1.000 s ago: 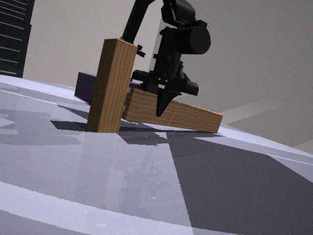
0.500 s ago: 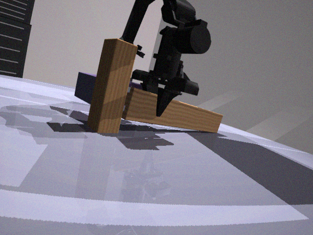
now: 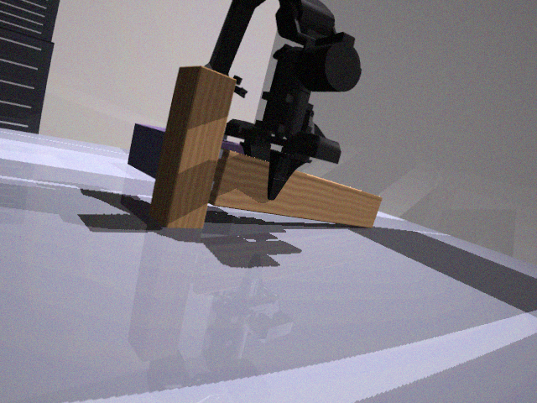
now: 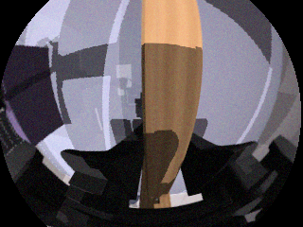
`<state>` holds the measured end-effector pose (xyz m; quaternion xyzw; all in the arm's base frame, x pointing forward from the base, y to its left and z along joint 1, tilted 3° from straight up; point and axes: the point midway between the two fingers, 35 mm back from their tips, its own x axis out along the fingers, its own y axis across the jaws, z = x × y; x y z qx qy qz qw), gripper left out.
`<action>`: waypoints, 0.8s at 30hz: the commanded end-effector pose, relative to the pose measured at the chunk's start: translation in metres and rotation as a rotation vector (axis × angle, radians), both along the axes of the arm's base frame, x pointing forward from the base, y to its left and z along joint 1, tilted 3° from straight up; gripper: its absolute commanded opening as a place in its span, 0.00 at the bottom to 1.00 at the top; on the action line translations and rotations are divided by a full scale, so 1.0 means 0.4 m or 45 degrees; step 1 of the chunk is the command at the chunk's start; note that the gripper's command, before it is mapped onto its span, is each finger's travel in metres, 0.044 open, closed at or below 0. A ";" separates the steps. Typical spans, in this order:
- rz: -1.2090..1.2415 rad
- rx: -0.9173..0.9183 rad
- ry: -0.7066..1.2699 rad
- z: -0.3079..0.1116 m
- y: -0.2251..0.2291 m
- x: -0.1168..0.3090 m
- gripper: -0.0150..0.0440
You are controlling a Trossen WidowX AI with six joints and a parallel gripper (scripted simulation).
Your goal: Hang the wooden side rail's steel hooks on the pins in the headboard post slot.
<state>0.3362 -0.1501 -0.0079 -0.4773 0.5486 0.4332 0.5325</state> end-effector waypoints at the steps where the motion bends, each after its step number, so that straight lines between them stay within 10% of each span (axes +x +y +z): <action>1: -0.001 -0.005 -0.008 0.002 -0.005 0.002 0.25; 24: -0.001 -0.006 -0.008 0.004 -0.010 -0.003 0.25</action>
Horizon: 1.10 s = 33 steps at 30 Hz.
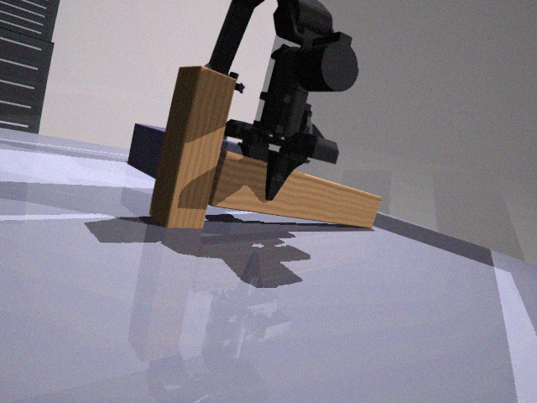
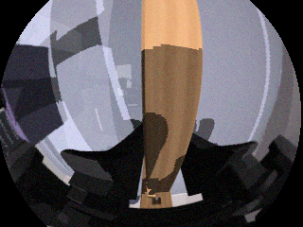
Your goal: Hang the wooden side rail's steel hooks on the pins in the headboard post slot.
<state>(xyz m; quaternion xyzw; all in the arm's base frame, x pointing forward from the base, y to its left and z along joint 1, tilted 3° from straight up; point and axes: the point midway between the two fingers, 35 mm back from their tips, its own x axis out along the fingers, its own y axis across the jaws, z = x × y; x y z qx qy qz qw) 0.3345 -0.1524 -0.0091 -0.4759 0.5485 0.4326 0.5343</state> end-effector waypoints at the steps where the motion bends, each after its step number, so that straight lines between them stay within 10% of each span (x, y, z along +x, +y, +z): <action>1: 0.004 -0.009 -0.006 0.007 -0.005 0.002 0.25; 33: 0.004 -0.009 -0.007 0.010 -0.015 0.008 0.25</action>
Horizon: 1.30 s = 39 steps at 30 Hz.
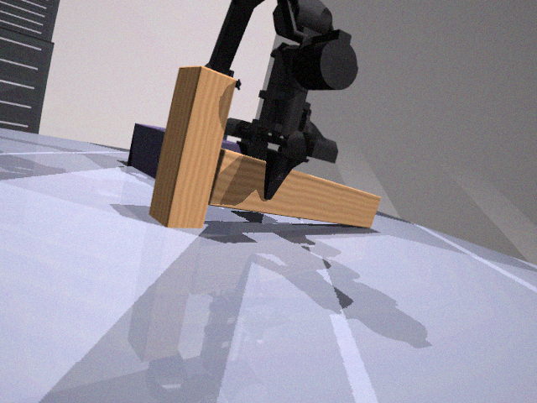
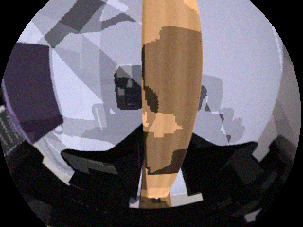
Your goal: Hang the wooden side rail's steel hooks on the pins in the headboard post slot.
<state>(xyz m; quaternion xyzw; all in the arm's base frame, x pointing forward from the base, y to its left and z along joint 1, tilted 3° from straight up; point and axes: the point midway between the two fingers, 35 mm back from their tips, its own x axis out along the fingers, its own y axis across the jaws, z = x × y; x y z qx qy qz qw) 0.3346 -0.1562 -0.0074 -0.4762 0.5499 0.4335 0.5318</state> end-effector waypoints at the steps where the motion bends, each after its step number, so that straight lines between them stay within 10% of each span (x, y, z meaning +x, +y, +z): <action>1: 0.001 -0.006 -0.013 0.006 -0.006 0.008 0.25; 39: 0.001 -0.006 -0.012 0.004 -0.015 -0.002 0.25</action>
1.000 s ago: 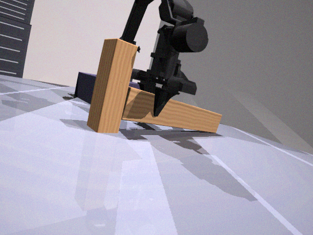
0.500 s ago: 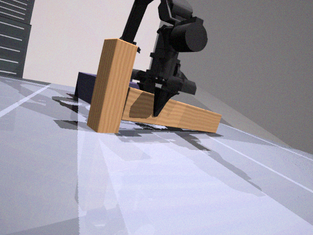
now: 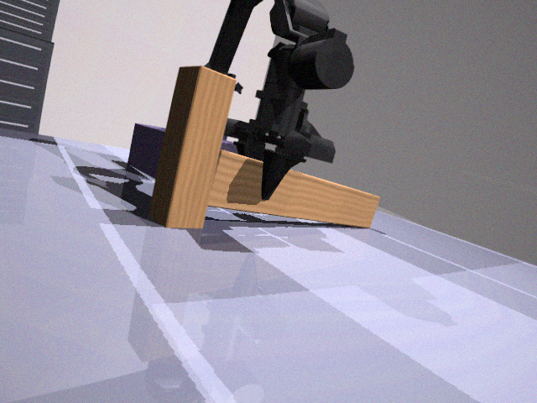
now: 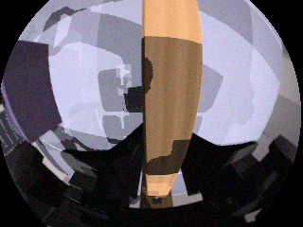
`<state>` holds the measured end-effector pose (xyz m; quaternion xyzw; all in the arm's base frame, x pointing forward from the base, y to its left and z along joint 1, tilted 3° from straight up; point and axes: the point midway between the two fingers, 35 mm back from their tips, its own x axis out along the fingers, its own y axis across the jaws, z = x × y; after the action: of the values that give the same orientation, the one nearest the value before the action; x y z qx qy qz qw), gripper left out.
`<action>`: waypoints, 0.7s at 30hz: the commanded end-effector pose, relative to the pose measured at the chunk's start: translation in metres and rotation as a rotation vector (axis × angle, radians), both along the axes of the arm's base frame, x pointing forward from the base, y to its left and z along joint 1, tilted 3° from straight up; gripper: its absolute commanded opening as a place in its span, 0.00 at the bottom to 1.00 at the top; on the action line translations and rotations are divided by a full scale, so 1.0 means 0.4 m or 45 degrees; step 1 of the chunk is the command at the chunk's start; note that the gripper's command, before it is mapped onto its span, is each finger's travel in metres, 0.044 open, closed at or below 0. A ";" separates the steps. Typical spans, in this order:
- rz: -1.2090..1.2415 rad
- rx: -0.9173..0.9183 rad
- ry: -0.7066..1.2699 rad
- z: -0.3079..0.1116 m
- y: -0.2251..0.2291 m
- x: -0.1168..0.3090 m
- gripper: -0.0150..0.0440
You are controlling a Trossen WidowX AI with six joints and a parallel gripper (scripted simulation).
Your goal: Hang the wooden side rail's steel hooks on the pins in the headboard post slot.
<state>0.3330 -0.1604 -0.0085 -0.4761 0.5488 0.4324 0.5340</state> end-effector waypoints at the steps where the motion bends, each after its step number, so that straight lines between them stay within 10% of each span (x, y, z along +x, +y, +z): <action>1: 0.004 -0.009 -0.006 0.007 -0.005 0.002 0.25; 21: 0.004 -0.009 -0.007 0.013 -0.012 0.007 0.25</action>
<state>0.3322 -0.1629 -0.0070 -0.4755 0.5506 0.4325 0.5326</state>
